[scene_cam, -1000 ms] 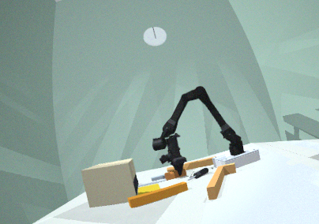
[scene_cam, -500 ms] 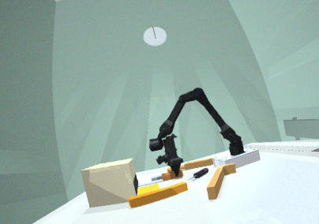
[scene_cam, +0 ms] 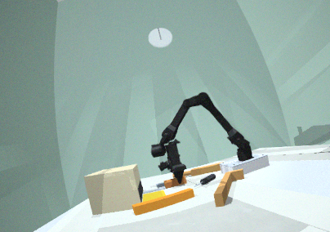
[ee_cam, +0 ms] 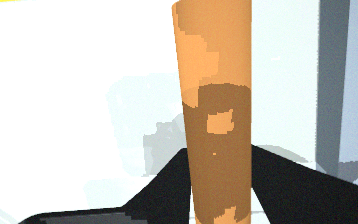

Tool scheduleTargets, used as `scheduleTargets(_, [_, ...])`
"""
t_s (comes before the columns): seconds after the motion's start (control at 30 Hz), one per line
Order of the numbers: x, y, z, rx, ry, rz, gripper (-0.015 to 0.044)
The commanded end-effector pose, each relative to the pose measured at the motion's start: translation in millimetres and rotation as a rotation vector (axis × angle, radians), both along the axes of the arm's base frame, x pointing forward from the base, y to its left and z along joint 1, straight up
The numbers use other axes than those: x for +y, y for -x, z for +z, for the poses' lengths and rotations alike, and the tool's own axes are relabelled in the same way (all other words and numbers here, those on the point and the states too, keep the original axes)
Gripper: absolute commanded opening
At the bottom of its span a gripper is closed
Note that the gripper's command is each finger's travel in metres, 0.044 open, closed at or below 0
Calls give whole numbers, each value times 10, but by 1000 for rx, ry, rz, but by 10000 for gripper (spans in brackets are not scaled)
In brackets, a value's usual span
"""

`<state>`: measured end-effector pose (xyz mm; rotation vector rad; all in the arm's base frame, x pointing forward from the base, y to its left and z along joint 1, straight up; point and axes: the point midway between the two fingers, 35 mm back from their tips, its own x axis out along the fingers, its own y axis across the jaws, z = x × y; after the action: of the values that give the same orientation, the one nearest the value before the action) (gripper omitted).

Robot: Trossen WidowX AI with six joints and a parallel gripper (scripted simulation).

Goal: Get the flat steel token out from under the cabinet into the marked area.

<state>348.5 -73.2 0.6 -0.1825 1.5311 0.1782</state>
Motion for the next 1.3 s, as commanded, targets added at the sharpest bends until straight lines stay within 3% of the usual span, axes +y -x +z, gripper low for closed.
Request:
scheduleTargets(0.0, [8,-48,4,-1,2,-2,0])
scheduleTargets(1.27, [93,-421,27,-4,2,-2,0])
